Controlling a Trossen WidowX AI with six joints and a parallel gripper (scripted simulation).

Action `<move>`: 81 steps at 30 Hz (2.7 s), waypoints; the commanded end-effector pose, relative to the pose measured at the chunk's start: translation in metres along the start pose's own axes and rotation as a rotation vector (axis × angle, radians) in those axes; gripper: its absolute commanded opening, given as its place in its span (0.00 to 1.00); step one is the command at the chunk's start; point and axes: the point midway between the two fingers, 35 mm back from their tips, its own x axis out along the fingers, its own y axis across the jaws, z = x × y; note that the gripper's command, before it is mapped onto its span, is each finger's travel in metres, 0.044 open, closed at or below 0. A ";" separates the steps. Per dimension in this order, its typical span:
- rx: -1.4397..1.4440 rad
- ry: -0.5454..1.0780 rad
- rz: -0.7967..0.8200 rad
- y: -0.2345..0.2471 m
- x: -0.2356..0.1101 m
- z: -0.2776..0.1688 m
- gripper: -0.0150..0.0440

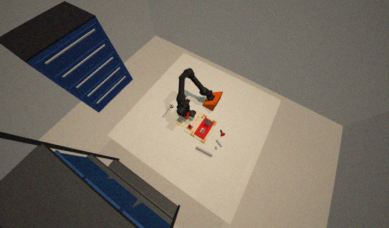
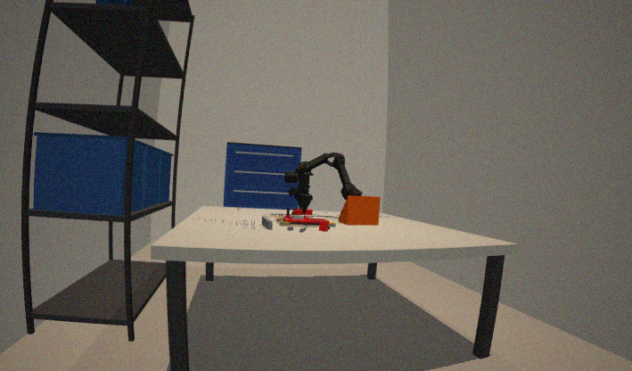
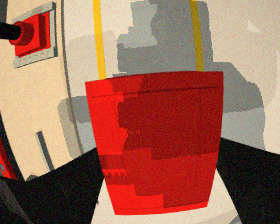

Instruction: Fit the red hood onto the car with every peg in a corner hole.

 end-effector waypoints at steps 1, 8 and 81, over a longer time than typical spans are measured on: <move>0.008 -0.005 -0.001 -0.001 -0.014 0.001 0.25; 0.007 -0.004 0.000 -0.001 -0.046 0.001 0.25; 0.034 -0.008 0.007 0.227 -0.055 0.071 0.25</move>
